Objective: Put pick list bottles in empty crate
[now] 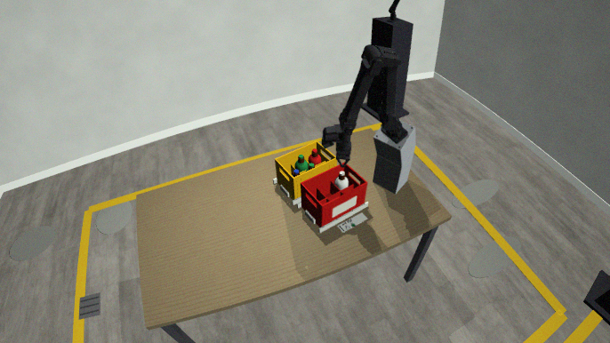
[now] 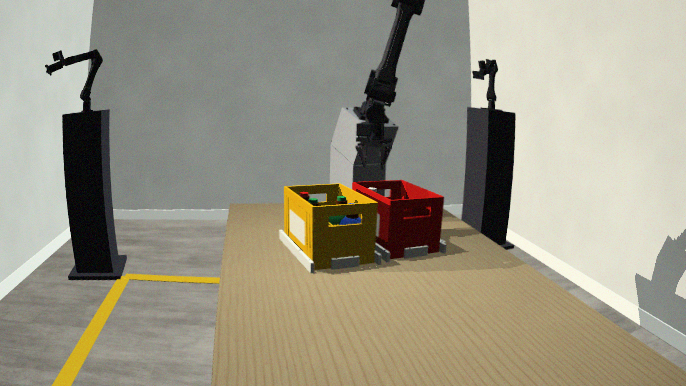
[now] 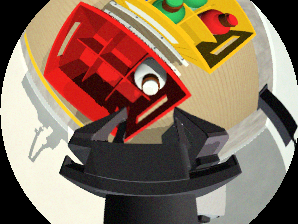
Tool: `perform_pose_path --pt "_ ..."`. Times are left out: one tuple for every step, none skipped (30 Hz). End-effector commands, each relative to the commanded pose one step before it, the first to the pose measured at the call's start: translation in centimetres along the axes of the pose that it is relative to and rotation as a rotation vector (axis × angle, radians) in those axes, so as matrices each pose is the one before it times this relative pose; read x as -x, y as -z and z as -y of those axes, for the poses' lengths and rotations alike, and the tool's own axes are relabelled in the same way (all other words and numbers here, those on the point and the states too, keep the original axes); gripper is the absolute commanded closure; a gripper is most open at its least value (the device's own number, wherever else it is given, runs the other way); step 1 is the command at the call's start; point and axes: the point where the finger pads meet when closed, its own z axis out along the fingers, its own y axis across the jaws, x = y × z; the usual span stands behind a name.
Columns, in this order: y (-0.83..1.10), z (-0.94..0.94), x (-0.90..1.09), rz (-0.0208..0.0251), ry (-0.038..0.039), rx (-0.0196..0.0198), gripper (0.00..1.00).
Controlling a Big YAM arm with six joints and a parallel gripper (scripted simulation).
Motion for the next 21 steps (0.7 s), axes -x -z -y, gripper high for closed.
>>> perform_pose_path --pt "-0.006 0.986 2.330 0.00413 -0.00972 -0.00622 0.39" --pt "0.005 0.201 0.480 0.00032 -0.00001 0.00014 0.39" --pt "0.005 0.201 0.480 0.00032 -0.00001 0.00013 0.39" --pt "0.005 0.201 0.480 0.00032 -0.00001 0.00012 0.39" --pt "0.005 0.201 0.480 0.00032 0.00000 0.00011 0.39" --pt "0.005 0.201 0.480 0.00032 0.00000 0.00010 0.39" --pt "0.005 0.202 0.479 0.00032 0.00000 0.00010 0.39" --pt "0.005 0.202 0.479 0.00033 0.00000 0.00009 0.39" --pt "0.005 0.202 0.479 0.00033 0.00001 0.00008 0.39" --pt "0.005 0.202 0.479 0.00033 0.00001 0.00008 0.39" --pt "0.005 0.203 0.479 0.00033 0.00001 0.00007 0.39" --pt "0.005 0.203 0.479 0.00033 0.00001 0.00006 0.39" --pt "0.000 0.000 0.000 0.00000 0.00000 0.00000 0.39" --pt "0.000 0.000 0.000 0.00000 0.00000 0.00000 0.39" --pt "0.005 0.203 0.480 0.00033 0.00002 0.00006 0.39" --pt "0.005 0.203 0.478 0.00033 0.00002 0.00005 0.39" --pt "0.005 0.203 0.478 0.00033 0.00002 0.00005 0.39" --pt "0.005 0.204 0.478 0.00033 0.00002 0.00004 0.39" --pt "0.005 0.204 0.478 0.00033 0.00002 0.00004 0.39" --pt "0.005 0.204 0.478 0.00033 0.00002 0.00003 0.39" --pt "0.005 0.204 0.478 0.00033 0.00002 0.00003 0.39"
